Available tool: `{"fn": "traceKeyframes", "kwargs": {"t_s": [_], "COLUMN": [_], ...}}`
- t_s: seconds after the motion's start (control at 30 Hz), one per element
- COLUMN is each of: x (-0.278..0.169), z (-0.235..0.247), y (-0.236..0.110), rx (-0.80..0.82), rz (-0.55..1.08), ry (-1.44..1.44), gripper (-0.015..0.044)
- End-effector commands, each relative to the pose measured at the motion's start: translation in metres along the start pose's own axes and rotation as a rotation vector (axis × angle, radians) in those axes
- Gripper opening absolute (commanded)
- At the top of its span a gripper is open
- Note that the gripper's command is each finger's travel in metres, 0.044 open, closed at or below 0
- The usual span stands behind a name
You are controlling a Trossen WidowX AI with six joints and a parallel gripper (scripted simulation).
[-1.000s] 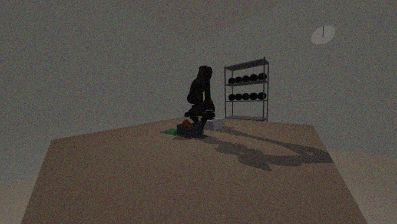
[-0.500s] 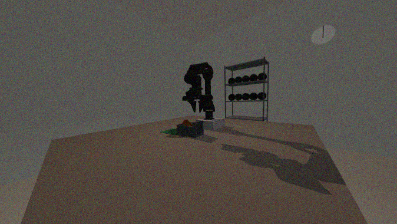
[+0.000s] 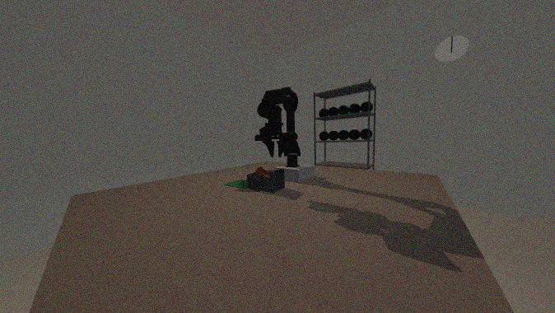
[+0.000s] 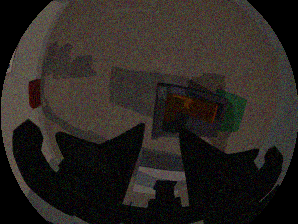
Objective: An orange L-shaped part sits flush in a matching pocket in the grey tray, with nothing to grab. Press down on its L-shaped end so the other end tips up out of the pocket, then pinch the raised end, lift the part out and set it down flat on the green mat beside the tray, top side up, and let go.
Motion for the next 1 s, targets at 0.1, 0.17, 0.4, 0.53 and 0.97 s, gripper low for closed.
{"fn": "traceKeyframes", "kwargs": {"t_s": [0.1, 0.17, 0.4, 0.53, 0.97], "x": [0.0, 0.0, 0.002, 0.004, 0.001], "z": [0.0, 0.0, -0.014, -0.036, -0.078], "y": [0.0, 0.0, 0.0, 0.0, 0.001], "rx": [0.0, 0.0, -0.003, -0.009, -0.024], "rz": [-0.002, -0.002, 0.0, 0.003, 0.003], "ry": [0.001, 0.001, 0.279, 0.718, 1.567], "gripper": [0.018, 0.018, 0.028, 0.028, 0.028]}}
Point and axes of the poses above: the point midway between the two fingers, 35 mm back from their tips, its own y axis out along the fingers, its own z axis across the jaws, x = y × z, the point moved 5 cm from there along -y, back along the fingers, and after that the axes turned 6 degrees about -y, right-handed, at the moved point
